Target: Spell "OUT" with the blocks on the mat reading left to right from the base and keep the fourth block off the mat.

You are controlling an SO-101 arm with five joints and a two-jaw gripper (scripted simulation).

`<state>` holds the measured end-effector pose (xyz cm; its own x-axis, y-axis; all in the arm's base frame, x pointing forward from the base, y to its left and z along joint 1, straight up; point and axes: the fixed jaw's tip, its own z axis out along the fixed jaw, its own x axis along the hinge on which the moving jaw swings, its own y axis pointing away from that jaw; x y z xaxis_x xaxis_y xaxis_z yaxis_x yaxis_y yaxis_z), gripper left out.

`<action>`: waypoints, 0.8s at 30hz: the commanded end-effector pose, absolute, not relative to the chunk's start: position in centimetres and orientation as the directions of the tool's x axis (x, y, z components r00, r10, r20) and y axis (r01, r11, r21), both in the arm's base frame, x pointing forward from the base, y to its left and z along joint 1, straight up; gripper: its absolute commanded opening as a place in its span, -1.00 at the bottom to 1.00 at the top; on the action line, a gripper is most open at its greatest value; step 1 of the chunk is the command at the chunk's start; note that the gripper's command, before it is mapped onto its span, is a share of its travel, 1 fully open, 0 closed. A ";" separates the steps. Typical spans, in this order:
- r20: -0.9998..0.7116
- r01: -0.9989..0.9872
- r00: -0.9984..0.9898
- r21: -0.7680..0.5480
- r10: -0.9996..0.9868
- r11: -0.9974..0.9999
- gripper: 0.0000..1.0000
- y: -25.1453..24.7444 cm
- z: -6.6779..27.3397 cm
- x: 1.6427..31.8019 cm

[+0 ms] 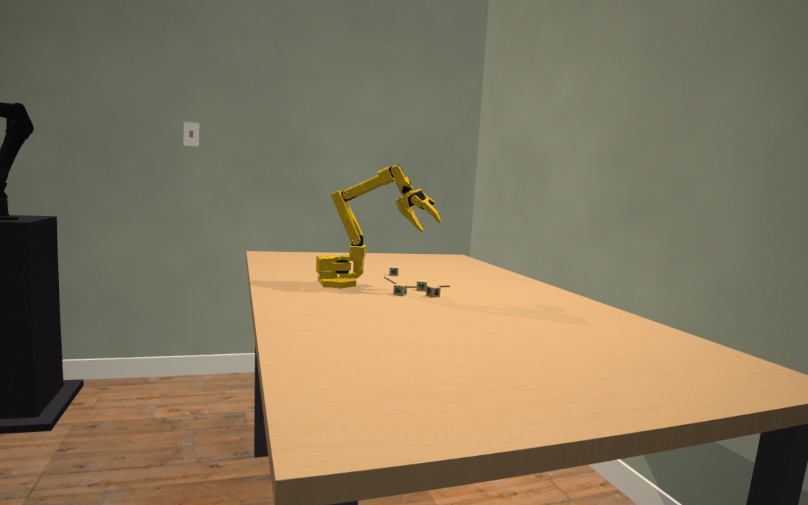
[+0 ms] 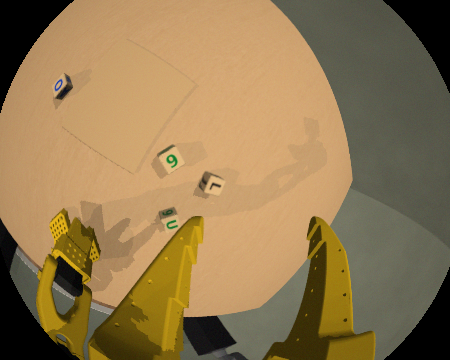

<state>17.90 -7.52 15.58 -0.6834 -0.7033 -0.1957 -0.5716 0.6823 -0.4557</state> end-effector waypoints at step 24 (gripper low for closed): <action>-0.523 0.125 -0.852 -0.150 0.029 0.981 -0.36 -6.7 16.1 19.8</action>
